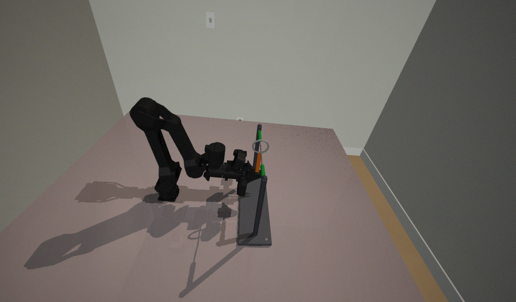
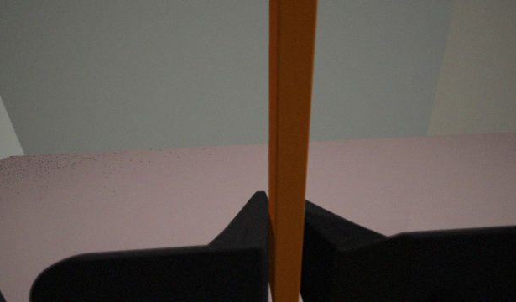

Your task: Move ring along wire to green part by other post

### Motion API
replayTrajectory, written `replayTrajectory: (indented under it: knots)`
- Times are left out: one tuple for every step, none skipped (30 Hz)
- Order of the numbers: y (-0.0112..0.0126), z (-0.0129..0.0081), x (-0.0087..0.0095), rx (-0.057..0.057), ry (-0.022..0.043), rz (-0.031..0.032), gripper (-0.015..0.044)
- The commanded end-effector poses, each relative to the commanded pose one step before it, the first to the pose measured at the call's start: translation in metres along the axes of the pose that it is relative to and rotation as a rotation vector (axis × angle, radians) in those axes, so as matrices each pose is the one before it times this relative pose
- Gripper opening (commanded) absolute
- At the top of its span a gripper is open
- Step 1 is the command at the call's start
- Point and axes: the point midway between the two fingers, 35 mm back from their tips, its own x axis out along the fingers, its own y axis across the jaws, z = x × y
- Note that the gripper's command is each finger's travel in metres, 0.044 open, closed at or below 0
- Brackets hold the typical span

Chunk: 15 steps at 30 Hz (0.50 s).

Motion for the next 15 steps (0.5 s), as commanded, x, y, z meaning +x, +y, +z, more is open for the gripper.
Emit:
replayTrajectory:
  knots:
    - [0.00323,-0.00042,-0.00026,-0.0056,0.00113,-0.00561,-0.0150]
    - [0.00084,0.00000,-0.00001,-0.0012,-0.00012,-0.00078,-0.0150]
    - [0.00084,-0.00001,0.00000,-0.0012,-0.00012,-0.00076,-0.0150]
    - [0.00085,-0.00002,0.00000,-0.0012,-0.00012,-0.00075,-0.0150]
    - [0.00085,-0.00002,0.00000,-0.0012,-0.00013,-0.00075,-0.0150]
    - [0.00085,-0.00002,0.00000,-0.0012,-0.00013,-0.00075,-0.0150]
    - [0.00085,-0.00002,0.00000,-0.0011,-0.00013,-0.00073,-0.0150]
    - [0.00087,-0.00002,0.00000,-0.0010,-0.00012,-0.00066,-0.0150]
    - [0.00087,-0.00002,0.00000,-0.0009,-0.00012,-0.00063,-0.0150]
    - [0.00088,-0.00001,0.00000,-0.0009,-0.00012,-0.00063,-0.0150]
    - [0.00088,-0.00001,0.00000,-0.0009,-0.00012,-0.00062,-0.0150]
    - [0.00088,-0.00001,0.00000,-0.0009,-0.00012,-0.00060,-0.0150]
    - [0.00091,-0.00001,0.00000,-0.0007,-0.00012,-0.00050,-0.0150]
    - [0.00091,-0.00001,0.00000,-0.0006,-0.00012,-0.00047,-0.0150]
    - [0.00092,-0.00001,0.00000,-0.0006,-0.00012,-0.00046,-0.0150]
